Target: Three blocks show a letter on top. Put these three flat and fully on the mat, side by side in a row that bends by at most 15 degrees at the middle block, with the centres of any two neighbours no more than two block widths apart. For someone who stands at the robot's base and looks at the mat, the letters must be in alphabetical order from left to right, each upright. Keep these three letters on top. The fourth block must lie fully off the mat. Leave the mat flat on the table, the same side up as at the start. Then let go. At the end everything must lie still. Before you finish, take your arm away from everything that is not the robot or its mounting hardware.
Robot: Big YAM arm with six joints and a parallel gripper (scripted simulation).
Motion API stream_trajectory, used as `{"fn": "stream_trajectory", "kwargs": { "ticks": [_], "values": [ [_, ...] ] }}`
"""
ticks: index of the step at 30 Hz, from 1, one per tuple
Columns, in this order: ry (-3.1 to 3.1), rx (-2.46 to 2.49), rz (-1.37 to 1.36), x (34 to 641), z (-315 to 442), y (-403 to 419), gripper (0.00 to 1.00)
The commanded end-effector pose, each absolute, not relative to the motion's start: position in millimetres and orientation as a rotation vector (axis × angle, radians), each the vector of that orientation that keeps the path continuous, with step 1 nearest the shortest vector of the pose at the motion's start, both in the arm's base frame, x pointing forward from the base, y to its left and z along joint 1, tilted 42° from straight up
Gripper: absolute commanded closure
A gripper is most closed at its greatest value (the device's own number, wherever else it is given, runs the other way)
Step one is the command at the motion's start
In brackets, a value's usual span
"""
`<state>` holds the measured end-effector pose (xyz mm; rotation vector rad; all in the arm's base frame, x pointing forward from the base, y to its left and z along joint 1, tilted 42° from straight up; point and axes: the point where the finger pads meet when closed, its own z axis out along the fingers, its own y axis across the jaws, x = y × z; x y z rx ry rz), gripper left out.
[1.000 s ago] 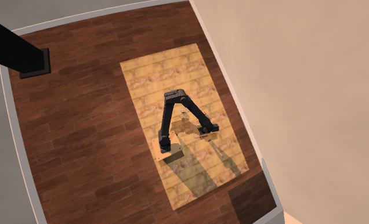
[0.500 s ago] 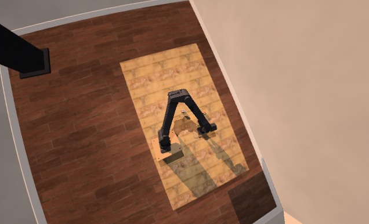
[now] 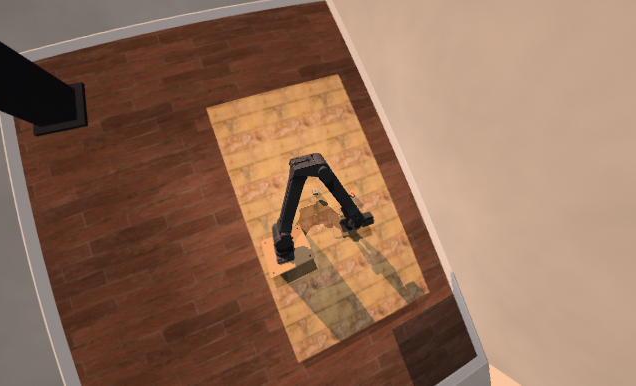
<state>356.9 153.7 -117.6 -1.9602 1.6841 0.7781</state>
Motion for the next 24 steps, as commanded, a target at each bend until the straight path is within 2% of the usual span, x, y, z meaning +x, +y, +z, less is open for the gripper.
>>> {"fn": "stream_trajectory", "kwargs": {
  "ticks": [1,24],
  "values": [
    [1.692,-1.951,0.785,354.8,-117.9,154.6,0.74],
    [1.684,-1.938,0.75,358.2,-110.4,147.8,0.74]
  ]
}}
